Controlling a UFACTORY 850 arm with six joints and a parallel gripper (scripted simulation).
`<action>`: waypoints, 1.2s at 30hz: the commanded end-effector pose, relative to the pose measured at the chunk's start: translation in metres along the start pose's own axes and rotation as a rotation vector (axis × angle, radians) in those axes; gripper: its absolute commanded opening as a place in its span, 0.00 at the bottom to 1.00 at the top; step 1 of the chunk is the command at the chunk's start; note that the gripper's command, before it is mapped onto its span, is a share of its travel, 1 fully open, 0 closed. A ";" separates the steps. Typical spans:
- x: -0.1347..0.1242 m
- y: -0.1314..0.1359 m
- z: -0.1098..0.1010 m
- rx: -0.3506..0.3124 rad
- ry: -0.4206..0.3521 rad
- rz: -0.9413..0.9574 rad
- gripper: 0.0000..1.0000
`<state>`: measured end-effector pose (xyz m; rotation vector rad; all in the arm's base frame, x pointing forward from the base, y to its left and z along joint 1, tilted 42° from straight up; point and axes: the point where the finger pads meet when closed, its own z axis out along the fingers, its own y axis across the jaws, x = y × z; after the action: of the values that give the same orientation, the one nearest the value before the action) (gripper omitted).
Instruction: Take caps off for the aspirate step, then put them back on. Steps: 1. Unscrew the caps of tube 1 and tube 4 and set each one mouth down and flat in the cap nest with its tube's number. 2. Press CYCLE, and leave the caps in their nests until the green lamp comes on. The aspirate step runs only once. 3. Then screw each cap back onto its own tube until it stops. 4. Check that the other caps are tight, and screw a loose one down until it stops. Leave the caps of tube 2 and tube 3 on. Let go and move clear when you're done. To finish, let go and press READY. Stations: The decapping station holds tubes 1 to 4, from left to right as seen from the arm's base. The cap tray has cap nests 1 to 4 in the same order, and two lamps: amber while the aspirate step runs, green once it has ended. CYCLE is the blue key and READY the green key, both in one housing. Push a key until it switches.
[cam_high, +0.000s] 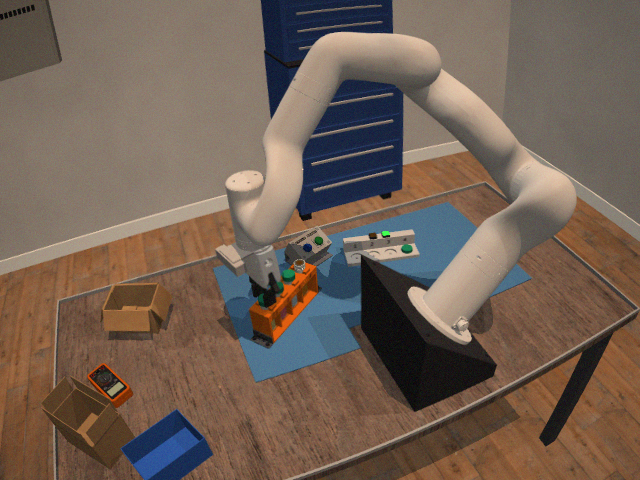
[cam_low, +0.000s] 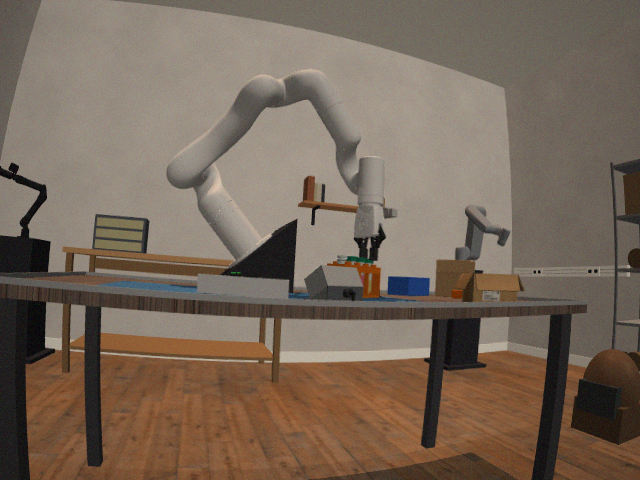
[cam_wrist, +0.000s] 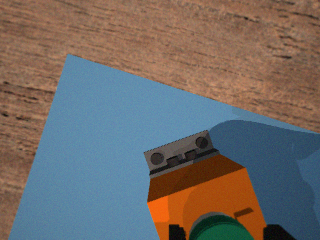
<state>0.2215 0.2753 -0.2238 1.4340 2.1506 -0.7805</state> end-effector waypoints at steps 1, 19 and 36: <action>0.001 0.001 -0.009 -0.002 0.002 0.001 0.46; -0.024 0.000 -0.040 -0.002 0.002 -0.249 0.46; -0.116 -0.002 -0.040 -0.002 0.000 -1.016 0.46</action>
<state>0.2542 0.2291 -0.1294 0.2990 2.7858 -1.0506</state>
